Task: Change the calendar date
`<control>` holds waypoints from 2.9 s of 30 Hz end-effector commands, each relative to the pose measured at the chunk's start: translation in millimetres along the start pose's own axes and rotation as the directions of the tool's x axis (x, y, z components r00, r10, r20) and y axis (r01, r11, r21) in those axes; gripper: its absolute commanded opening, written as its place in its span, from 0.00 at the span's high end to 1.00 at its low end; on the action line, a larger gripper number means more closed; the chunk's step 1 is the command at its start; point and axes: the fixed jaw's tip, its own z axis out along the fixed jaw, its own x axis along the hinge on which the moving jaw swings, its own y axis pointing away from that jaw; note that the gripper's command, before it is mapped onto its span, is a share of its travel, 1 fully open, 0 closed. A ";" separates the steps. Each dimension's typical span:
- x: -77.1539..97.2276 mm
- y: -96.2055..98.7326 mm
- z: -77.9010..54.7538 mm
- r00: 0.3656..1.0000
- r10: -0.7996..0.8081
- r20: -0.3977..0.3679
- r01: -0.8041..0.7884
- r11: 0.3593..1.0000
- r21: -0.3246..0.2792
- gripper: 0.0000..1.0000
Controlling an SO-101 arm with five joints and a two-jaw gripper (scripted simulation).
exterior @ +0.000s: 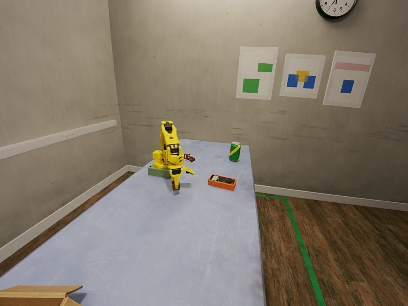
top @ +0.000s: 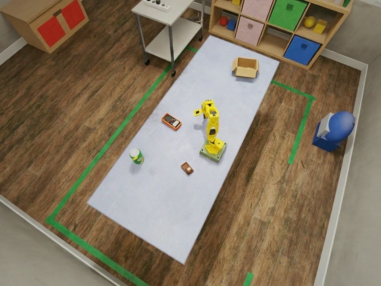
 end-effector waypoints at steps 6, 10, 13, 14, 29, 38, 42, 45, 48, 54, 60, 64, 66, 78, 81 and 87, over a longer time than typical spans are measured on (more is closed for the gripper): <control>2.0 3.8 8.6 1.000 0.001 0.001 -0.001 1.000 -0.019 1.00; 2.0 3.8 9.4 1.000 0.001 0.001 -0.001 1.000 -0.019 1.00; 2.0 3.9 9.4 1.000 0.001 0.001 -0.001 1.000 -0.019 1.00; 2.0 3.9 9.5 1.000 0.001 0.001 -0.001 1.000 -0.019 1.00; 1.9 4.0 15.4 1.000 0.001 0.001 -0.001 1.000 -0.019 1.00; 1.9 4.1 19.5 1.000 0.001 0.001 -0.001 1.000 -0.019 1.00; 1.9 4.2 21.3 1.000 0.001 0.001 -0.001 1.000 -0.019 1.00; 1.9 4.2 21.4 1.000 0.001 0.001 -0.001 1.000 -0.019 1.00; 1.9 4.2 21.5 1.000 0.001 0.001 -0.001 1.000 -0.019 1.00; 1.9 4.3 24.8 1.000 0.001 0.001 -0.001 1.000 -0.019 1.00; 1.9 4.4 27.4 1.000 0.001 0.001 -0.001 1.000 -0.019 1.00; 1.9 4.4 27.5 1.000 0.001 0.001 -0.001 1.000 -0.019 1.00; 1.9 4.4 27.7 1.000 0.001 0.001 -0.001 1.000 -0.019 1.00; 1.9 4.5 32.0 1.000 0.001 0.001 -0.001 1.000 -0.019 1.00; 1.9 4.5 32.0 1.000 0.001 0.001 -0.001 1.000 -0.019 1.00; 1.9 4.5 32.0 1.000 0.001 0.001 -0.001 1.000 -0.019 0.92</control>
